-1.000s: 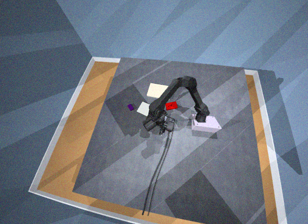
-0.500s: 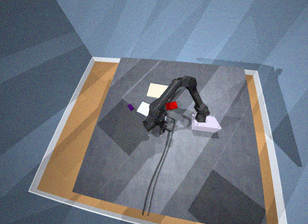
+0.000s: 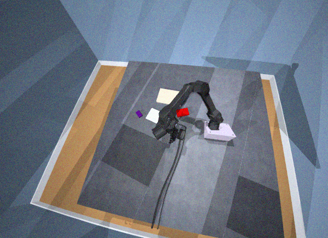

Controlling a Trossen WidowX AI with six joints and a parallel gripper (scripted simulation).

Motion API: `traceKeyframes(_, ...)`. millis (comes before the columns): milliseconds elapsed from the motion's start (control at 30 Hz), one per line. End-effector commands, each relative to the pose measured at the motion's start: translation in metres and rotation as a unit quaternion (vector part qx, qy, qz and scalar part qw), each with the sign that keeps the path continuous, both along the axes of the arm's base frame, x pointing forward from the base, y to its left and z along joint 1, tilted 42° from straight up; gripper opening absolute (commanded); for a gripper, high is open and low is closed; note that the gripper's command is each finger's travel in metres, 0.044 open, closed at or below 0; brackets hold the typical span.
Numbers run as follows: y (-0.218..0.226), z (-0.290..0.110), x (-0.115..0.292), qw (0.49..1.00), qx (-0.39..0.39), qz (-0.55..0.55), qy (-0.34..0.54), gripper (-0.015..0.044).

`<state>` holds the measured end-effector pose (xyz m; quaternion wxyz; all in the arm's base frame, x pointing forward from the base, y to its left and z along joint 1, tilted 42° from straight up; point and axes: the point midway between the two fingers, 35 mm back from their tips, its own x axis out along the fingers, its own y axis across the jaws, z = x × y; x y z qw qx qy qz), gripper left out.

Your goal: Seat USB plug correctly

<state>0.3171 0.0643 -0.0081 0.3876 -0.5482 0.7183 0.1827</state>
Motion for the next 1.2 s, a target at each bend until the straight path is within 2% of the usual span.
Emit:
traceKeyframes(0,-0.0028,-0.0010,0.0000,1.000,-0.001,0.000,0.003,0.0000)
traceKeyframes(500,-0.0028,-0.0010,0.0000,1.000,-0.001,0.000,0.003,0.0000)
traceKeyframes(633,-0.0001,-0.0001,0.0004,1.000,-0.001,0.001,-0.001,0.0095)
traceKeyframes(1167,-0.0001,-0.0001,0.0004,1.000,-0.001,0.001,-0.001,0.0095)
